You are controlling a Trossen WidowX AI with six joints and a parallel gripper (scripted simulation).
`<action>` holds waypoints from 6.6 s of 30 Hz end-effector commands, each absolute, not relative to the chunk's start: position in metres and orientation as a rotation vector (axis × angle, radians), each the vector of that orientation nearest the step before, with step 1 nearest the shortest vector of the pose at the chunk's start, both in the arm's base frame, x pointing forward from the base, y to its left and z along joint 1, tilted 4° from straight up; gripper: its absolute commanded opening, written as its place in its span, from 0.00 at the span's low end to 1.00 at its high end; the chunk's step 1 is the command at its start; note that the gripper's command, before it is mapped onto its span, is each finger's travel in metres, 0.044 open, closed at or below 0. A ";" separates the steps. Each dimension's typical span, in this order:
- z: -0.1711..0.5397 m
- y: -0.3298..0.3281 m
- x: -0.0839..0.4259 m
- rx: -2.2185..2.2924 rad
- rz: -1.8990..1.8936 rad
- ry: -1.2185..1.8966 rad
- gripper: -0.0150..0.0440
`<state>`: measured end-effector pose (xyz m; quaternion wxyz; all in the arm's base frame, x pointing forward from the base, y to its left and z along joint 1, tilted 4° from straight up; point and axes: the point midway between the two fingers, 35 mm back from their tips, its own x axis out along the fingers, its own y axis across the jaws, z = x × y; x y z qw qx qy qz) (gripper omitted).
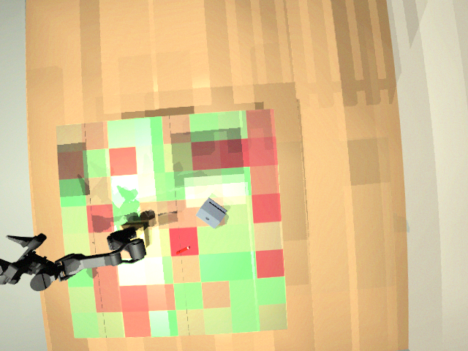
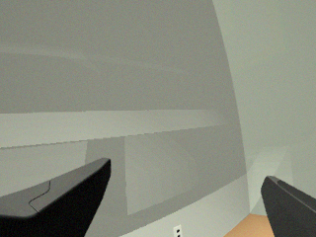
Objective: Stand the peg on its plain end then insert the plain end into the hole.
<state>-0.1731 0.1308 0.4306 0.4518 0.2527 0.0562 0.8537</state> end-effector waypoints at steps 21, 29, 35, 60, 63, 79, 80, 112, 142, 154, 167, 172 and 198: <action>0.395 0.240 -0.146 0.170 1.749 -0.163 1.00; 0.373 0.288 -0.103 -0.047 1.558 -0.199 1.00; 0.354 0.317 -0.058 -0.206 1.411 -0.186 1.00; 0.255 0.314 0.186 -0.718 0.839 0.182 1.00; 0.241 0.298 0.214 -0.739 0.776 0.254 1.00; 0.186 0.184 0.320 -0.811 0.501 0.607 1.00; 0.183 0.175 0.325 -0.812 0.486 0.634 1.00; 0.074 -0.141 0.306 -0.334 0.112 1.508 1.00; 0.032 -0.177 0.277 -0.194 0.103 1.603 1.00; 0.012 -0.179 0.276 -0.194 0.103 1.603 1.00; -0.008 -0.179 0.274 -0.194 0.103 1.603 1.00; -0.012 -0.179 0.273 -0.194 0.103 1.603 0.96; -0.012 -0.179 0.273 -0.194 0.103 1.603 0.38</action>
